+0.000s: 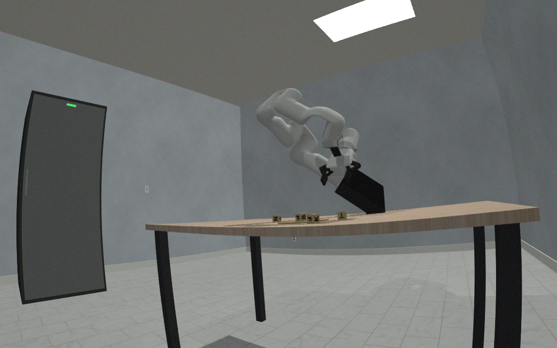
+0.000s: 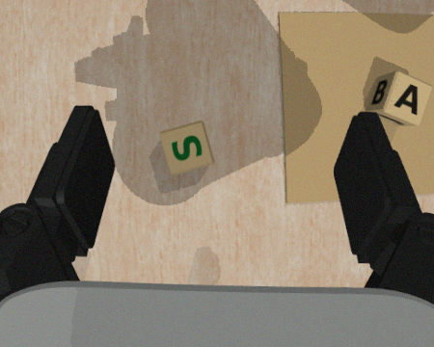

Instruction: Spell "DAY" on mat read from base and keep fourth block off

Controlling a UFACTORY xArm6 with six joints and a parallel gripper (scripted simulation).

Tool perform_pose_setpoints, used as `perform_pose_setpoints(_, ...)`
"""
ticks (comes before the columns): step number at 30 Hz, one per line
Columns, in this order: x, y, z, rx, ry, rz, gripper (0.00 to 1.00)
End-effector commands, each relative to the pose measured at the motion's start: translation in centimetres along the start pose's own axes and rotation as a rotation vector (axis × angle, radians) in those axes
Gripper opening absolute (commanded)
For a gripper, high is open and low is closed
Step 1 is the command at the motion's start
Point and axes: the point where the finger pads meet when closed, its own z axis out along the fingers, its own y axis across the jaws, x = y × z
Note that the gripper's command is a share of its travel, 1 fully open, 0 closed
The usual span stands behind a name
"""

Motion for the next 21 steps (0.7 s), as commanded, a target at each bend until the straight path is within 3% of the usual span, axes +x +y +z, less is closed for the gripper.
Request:
perform_pose_setpoints(1, 0.26, -1.19, -0.45, 0.030, 0.055, 0.018, 1.00)
perform_pose_setpoints(21, 0.25, -1.66, -0.70, 0.045, 0.071, 0.023, 1.00)
